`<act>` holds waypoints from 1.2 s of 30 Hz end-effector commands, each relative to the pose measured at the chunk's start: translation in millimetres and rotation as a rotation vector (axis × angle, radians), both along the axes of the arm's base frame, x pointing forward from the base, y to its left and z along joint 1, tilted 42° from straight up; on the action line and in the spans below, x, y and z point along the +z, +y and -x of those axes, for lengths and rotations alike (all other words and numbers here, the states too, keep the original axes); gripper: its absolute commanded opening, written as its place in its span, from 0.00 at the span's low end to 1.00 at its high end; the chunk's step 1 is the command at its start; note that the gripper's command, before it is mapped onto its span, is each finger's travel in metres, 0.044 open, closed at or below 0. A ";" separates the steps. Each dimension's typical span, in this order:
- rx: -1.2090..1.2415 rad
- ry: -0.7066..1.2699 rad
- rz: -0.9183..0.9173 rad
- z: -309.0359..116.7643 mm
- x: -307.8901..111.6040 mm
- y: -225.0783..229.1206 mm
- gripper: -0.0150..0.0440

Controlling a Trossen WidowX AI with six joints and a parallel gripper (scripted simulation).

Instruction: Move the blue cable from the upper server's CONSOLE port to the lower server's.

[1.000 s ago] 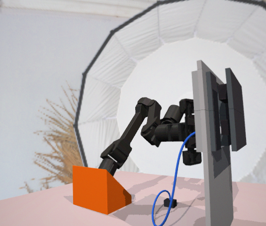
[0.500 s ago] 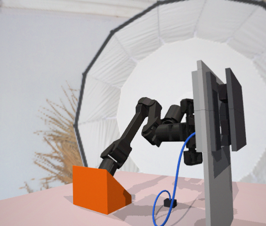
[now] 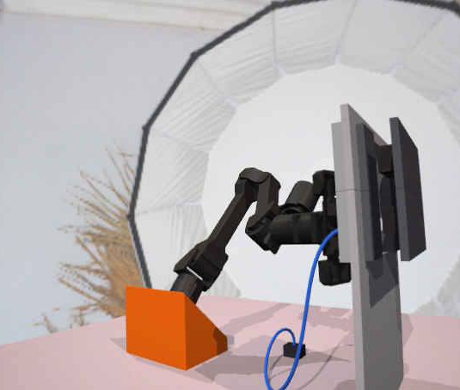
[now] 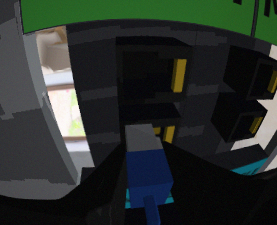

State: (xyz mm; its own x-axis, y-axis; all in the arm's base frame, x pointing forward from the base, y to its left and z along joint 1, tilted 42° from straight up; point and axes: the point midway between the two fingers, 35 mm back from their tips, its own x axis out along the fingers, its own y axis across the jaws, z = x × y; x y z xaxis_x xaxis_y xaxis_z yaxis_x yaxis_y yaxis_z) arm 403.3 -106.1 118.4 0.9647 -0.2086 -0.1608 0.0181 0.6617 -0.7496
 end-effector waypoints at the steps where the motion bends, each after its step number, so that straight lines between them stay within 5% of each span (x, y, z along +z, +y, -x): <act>1: -0.007 -0.006 0.000 -1.9 2.1 -1.4 0.25; 3: -0.007 -0.005 0.000 -2.0 2.1 -1.4 0.25; 20: 0.000 0.000 0.000 2.0 -0.1 -0.1 1.00; 36: 0.000 0.001 0.000 11.2 10.3 -7.3 1.00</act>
State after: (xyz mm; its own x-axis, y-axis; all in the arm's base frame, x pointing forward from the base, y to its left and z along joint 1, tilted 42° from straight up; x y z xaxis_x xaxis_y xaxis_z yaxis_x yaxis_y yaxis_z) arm 394.9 -113.8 130.0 0.9646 -0.2146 -0.1535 0.0277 0.6609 -0.7499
